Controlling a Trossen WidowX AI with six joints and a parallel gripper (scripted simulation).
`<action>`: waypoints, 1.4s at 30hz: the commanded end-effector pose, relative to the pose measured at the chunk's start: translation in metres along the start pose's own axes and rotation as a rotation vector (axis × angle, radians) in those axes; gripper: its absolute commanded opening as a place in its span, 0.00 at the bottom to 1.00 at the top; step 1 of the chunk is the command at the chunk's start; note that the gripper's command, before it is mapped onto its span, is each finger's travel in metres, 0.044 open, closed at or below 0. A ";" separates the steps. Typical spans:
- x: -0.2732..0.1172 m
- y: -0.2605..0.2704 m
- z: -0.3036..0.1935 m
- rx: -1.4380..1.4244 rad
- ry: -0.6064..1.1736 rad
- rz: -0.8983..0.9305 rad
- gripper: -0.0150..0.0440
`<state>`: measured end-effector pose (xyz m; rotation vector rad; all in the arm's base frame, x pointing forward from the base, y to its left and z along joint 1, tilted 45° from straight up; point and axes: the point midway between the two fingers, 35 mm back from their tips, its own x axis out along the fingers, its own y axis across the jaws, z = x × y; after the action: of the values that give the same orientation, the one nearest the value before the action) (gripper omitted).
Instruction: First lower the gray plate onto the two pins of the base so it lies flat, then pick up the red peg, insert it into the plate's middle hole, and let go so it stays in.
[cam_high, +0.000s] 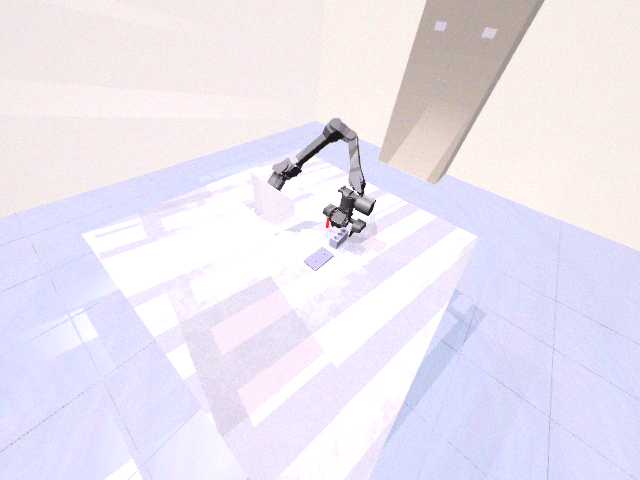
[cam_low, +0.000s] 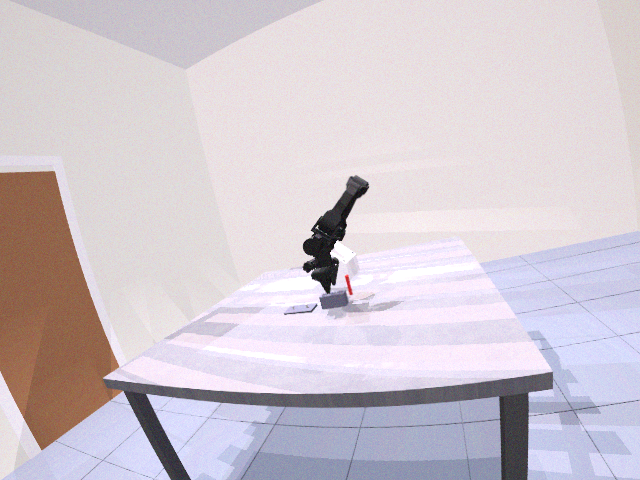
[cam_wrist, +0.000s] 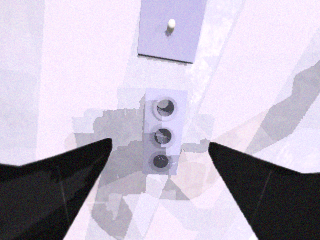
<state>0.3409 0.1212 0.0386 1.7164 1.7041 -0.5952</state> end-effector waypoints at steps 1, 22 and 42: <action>0.007 -0.002 0.002 0.013 0.001 -0.007 1.00; 0.042 -0.002 0.002 0.014 0.002 -0.008 1.00; 0.058 -0.003 0.001 0.014 0.004 -0.008 0.64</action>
<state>0.3417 0.1617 -0.0019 1.7211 1.7159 -0.5985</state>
